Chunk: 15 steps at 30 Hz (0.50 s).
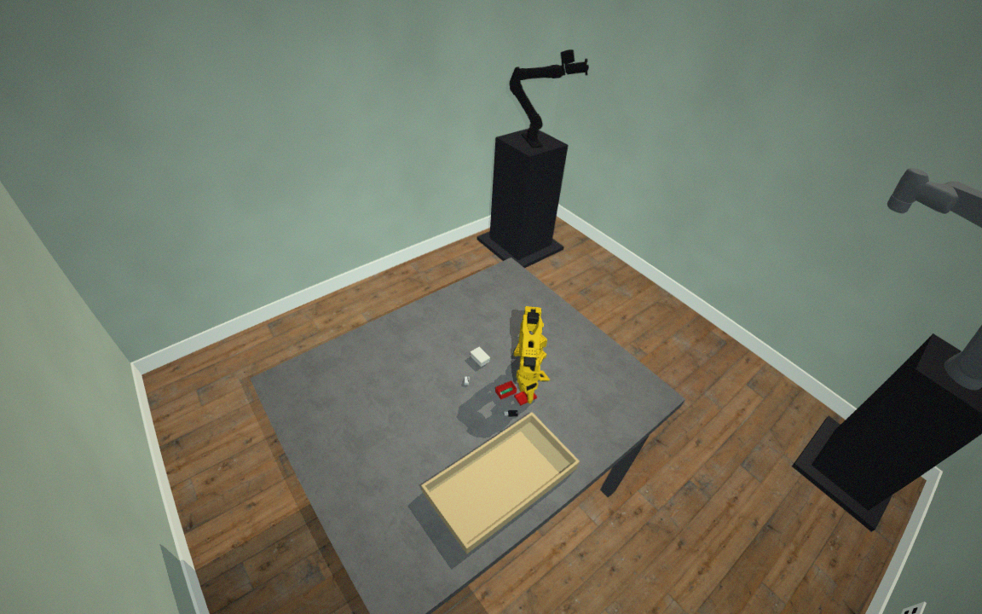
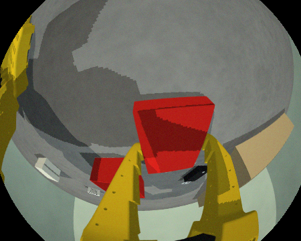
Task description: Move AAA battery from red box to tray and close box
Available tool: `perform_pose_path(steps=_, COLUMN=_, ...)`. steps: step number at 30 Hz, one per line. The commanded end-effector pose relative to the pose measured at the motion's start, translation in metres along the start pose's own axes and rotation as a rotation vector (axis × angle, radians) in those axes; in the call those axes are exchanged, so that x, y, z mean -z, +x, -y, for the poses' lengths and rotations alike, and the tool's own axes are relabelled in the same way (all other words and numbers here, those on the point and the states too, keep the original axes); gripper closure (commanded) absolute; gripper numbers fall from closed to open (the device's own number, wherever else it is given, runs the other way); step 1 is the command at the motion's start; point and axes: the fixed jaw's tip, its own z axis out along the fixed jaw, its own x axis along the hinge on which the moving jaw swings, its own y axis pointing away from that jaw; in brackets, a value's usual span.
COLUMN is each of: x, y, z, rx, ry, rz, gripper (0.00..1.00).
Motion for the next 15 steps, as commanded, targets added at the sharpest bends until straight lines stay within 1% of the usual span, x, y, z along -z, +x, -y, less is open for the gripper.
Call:
perform_pose_path(steps=1, x=0.0003, y=-0.0003, z=0.0016, rx=-0.001, ry=0.009, rz=-0.004, gripper=0.73)
perform_pose_path(steps=15, x=0.0003, y=-0.0003, z=0.0016, rx=-0.001, ry=0.009, rz=-0.004, gripper=0.71)
